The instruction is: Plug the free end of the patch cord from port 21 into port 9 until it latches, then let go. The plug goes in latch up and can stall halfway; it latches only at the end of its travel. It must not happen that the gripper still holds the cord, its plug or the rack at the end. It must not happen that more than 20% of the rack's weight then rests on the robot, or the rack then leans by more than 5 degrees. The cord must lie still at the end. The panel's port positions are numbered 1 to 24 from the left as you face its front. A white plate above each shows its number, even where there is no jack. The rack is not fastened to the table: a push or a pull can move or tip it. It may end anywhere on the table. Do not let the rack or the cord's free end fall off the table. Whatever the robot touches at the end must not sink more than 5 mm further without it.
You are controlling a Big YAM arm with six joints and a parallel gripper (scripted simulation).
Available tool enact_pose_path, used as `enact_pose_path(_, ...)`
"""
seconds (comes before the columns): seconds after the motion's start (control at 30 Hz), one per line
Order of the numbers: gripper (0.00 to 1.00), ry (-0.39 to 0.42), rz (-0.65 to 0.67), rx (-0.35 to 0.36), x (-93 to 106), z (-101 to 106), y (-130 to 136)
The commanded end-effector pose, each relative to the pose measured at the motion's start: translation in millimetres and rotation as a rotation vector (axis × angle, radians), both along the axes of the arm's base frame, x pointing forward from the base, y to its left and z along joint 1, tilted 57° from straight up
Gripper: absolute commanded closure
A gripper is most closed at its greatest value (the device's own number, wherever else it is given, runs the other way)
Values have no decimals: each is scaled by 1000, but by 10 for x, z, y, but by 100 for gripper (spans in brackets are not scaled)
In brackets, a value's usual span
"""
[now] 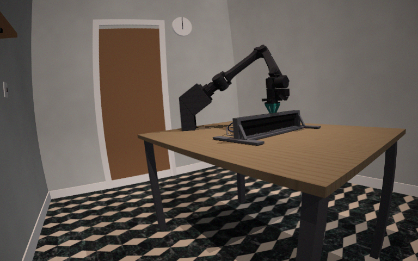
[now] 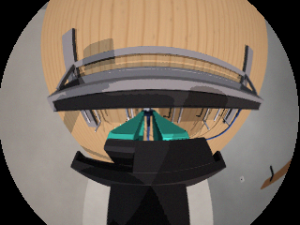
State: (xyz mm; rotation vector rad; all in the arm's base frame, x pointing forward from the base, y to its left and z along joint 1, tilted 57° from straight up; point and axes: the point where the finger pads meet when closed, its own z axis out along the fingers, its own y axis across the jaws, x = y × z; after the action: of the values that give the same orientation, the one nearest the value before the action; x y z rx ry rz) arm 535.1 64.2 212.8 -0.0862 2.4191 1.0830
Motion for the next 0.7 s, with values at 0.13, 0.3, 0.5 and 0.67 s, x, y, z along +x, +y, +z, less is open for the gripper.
enact_pose_path(0.13, 100, -96, -31, -27, 325, 325, -180)
enact_pose_path(0.3, 100, -98, -32, -27, 330, 332, -186)
enact_pose_path(0.5, 100, -101, -33, -28, 337, 343, -194)
enact_pose_path(0.67, 100, -104, -35, -29, 342, 350, -201)
